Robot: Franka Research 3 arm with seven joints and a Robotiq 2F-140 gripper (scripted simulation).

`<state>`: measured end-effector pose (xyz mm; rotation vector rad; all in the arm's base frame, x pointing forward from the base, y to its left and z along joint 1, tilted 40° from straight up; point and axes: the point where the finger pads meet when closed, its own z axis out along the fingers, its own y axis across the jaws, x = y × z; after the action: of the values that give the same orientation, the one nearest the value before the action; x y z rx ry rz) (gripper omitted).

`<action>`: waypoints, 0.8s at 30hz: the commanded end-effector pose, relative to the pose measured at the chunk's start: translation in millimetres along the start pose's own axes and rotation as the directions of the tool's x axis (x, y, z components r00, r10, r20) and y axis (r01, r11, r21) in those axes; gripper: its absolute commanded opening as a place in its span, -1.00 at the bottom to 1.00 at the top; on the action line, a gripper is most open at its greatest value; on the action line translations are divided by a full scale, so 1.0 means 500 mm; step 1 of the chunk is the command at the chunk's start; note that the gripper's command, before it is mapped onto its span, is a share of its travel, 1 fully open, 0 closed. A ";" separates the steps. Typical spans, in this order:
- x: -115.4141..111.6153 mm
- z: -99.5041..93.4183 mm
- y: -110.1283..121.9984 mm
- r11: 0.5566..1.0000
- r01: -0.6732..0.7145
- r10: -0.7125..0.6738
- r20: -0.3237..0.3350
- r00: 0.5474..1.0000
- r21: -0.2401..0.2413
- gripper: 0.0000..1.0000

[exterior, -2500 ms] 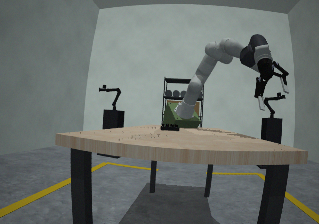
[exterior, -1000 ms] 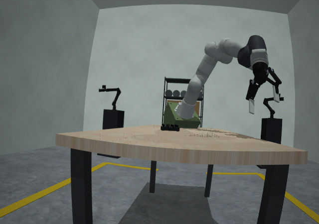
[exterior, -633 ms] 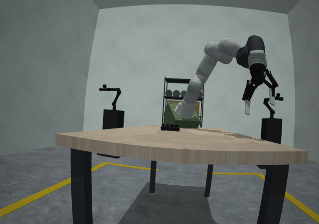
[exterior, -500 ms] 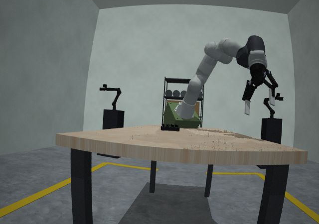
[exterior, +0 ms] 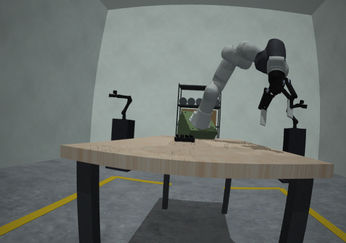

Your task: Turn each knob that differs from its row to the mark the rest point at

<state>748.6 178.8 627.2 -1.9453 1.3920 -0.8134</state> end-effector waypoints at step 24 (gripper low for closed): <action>0.038 0.024 0.086 0.990 0.069 -0.068 0.013 0.998 -0.120 1.00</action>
<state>742.4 159.7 599.9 -2.0417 1.4106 -0.7840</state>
